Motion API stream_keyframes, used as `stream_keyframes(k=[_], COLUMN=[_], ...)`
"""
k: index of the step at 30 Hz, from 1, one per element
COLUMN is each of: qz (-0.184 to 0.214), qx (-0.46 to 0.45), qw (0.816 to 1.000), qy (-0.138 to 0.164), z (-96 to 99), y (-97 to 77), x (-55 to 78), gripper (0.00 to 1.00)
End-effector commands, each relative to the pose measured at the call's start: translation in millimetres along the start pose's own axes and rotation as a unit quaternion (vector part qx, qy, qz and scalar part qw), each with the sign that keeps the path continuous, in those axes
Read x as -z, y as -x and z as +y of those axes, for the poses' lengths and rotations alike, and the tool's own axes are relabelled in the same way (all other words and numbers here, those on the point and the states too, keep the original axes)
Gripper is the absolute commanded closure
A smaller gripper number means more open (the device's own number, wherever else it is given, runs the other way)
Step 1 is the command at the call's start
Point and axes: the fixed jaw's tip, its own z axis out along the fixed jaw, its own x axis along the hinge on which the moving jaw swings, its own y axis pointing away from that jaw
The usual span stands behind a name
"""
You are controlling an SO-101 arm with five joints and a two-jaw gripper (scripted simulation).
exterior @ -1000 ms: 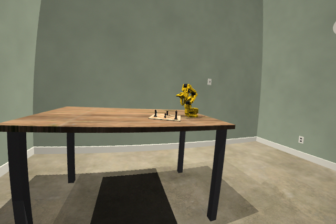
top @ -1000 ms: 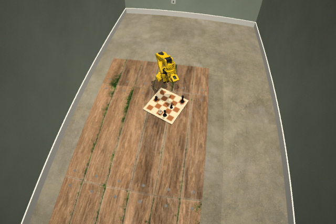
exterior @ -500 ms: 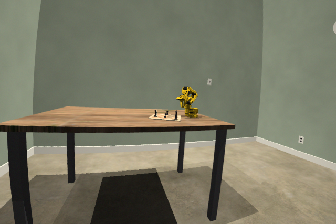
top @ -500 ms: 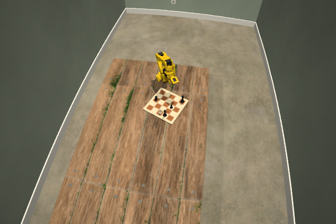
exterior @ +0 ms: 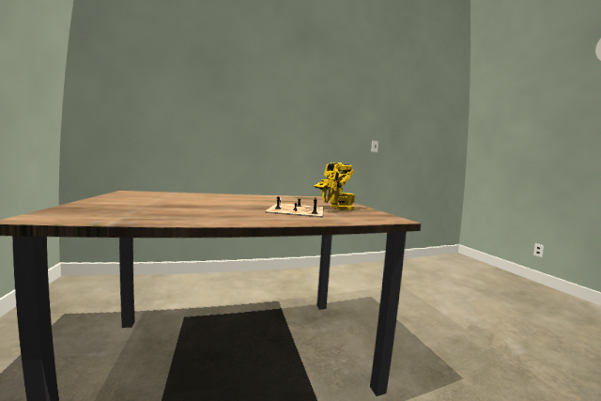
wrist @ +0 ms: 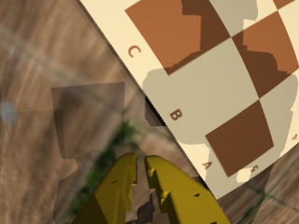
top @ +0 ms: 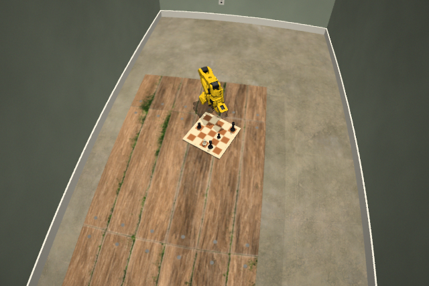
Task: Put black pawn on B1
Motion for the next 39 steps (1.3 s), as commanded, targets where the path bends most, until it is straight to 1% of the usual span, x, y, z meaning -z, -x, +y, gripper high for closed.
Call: stream_keyframes(k=[1, 19, 39], qz=[-0.003, -0.003, -0.003], qx=[0.008, 0.008, 0.008], qw=[1.0, 1.0, 1.0], qy=[0.001, 0.001, 0.001], z=[1.2, 1.3, 1.3], y=[-1.0, -2.4, -2.4], x=[-8.3, -12.3, -12.4], gripper=[1.0, 1.0, 1.0])
